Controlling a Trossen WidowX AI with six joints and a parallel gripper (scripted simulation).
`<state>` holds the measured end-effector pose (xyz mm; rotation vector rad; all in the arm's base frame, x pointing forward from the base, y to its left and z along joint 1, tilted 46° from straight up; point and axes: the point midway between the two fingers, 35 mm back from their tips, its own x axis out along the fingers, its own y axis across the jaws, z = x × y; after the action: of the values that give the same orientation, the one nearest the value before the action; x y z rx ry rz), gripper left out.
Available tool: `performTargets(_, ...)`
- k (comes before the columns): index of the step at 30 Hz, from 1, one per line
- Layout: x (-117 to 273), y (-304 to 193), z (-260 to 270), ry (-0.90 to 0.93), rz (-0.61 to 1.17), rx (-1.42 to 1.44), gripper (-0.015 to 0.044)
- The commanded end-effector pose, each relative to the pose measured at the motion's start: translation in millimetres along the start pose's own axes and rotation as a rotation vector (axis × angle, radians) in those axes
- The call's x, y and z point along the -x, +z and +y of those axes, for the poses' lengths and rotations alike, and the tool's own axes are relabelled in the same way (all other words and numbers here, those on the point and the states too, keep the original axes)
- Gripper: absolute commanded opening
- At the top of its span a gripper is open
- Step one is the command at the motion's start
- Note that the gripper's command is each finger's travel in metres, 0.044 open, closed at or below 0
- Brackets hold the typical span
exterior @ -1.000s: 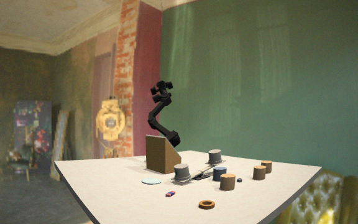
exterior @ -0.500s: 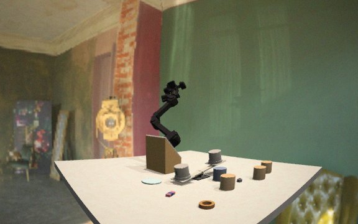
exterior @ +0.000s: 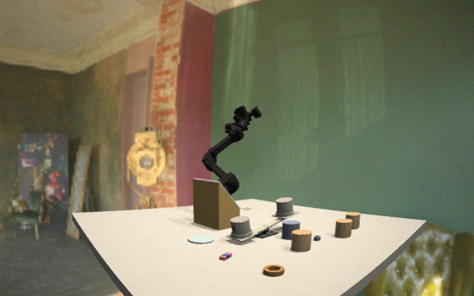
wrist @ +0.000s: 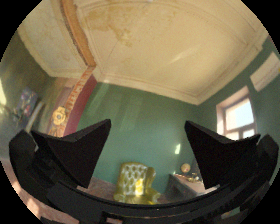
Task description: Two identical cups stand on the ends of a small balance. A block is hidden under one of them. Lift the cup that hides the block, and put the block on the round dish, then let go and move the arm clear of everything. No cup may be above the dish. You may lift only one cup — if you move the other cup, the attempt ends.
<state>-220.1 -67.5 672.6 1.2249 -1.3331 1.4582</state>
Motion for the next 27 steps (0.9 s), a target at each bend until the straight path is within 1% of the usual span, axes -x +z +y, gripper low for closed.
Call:
performTargets(1, 1.7, -18.4, -43.7, -0.109, 0.056, 0.094, 0.0440)
performTargets(14, 24.8, -53.8, -161.0, -0.392, 0.236, 0.361, 0.0440)
performTargets(24, 69.3, -58.1, -256.3, -0.643, 0.348, 0.505, 0.0440)
performTargets(27, 79.7, -59.1, -269.1, -0.680, 0.389, 0.535, 0.0440)
